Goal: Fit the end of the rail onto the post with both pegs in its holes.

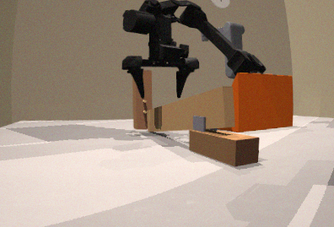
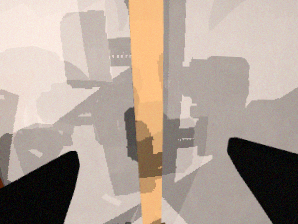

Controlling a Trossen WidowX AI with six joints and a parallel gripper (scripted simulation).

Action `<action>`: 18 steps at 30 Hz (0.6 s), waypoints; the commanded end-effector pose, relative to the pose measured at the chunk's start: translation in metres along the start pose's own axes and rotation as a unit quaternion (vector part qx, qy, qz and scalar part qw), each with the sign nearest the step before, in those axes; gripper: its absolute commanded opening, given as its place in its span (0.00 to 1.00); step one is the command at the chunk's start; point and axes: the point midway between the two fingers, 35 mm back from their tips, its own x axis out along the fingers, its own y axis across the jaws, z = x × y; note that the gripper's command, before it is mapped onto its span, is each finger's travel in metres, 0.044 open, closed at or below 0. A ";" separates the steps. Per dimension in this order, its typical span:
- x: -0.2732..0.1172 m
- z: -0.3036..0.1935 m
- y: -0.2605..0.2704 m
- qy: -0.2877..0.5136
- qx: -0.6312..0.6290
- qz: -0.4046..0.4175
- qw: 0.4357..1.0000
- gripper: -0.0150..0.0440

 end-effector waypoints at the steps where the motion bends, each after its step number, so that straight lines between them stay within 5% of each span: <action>1: 0.006 0.000 -0.001 0.004 0.002 0.001 1.000 1.00; 18: 0.033 0.001 -0.001 0.004 0.002 0.001 1.000 1.00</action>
